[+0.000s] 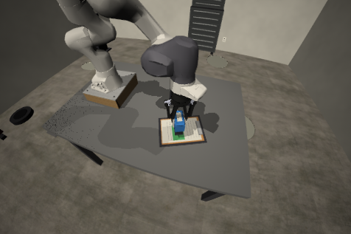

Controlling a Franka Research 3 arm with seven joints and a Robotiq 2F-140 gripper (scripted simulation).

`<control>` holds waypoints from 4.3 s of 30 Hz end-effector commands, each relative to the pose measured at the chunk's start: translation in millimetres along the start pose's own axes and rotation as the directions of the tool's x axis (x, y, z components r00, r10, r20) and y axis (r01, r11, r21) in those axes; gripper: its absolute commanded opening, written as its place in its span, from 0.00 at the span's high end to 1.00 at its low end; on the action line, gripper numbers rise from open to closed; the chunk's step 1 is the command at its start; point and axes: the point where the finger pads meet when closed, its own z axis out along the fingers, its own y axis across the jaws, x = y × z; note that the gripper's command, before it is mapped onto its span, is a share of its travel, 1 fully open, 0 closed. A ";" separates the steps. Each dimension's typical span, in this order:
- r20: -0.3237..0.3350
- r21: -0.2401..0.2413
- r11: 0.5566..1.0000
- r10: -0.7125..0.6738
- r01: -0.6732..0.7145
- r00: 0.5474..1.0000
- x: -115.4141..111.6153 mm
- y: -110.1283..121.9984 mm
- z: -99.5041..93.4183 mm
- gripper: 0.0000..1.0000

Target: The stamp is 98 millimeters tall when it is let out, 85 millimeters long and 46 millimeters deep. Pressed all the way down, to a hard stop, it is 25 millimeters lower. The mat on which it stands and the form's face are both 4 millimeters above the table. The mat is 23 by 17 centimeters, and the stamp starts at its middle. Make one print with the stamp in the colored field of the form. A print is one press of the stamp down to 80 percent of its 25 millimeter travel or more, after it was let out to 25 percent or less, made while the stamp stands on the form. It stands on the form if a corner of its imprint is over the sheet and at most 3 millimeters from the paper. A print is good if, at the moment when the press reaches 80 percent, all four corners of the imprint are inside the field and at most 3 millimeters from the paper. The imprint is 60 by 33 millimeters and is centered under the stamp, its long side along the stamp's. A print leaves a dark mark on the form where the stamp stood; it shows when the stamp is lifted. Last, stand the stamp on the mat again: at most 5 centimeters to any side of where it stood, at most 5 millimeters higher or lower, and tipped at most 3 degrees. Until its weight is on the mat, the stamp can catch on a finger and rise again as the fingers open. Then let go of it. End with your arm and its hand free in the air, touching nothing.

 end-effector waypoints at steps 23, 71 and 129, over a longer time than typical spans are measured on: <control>0.000 0.002 1.000 -0.003 0.003 1.000 0.5 -2.1 30.5 0.83; 0.000 0.002 1.000 -0.003 0.003 1.000 2.3 -2.8 60.0 0.83; 0.000 0.002 1.000 -0.003 0.003 1.000 2.3 -2.8 37.4 0.83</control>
